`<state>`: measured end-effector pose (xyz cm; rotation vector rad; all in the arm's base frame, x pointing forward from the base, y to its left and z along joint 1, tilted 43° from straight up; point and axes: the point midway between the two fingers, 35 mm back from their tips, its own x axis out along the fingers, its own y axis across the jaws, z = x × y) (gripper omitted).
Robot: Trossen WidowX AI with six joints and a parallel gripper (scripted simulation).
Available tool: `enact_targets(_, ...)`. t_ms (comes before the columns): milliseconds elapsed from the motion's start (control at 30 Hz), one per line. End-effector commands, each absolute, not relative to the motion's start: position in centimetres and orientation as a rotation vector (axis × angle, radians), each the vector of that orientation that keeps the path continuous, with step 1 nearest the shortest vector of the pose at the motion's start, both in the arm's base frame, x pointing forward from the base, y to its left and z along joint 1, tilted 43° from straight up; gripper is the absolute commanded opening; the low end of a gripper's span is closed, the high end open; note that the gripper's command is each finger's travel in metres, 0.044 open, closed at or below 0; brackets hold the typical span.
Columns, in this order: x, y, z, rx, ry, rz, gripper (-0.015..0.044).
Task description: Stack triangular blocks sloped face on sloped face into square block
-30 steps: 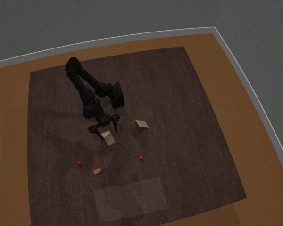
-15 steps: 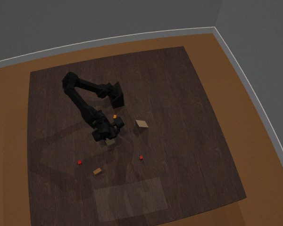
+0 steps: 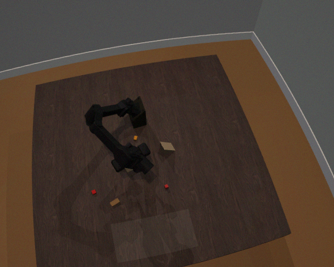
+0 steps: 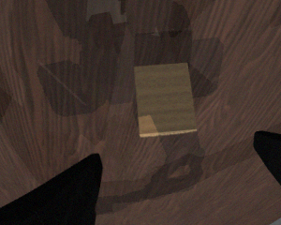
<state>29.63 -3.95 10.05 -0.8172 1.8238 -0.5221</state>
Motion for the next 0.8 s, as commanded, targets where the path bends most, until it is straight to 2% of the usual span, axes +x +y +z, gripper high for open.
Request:
enact_targets(0,29.8,-4.1,10.3,-0.829,1.825,-0.544,0.0440)
enact_targets(400,27.2,-11.0,4.6,-0.742,1.861,-0.579,0.0440)
enact_targets(600,26.9,-11.3,4.2,-0.737,1.863,-0.582,0.0440)
enact_targets(767,26.9,-11.2,4.3,-0.728,1.873,-0.584,0.0309)
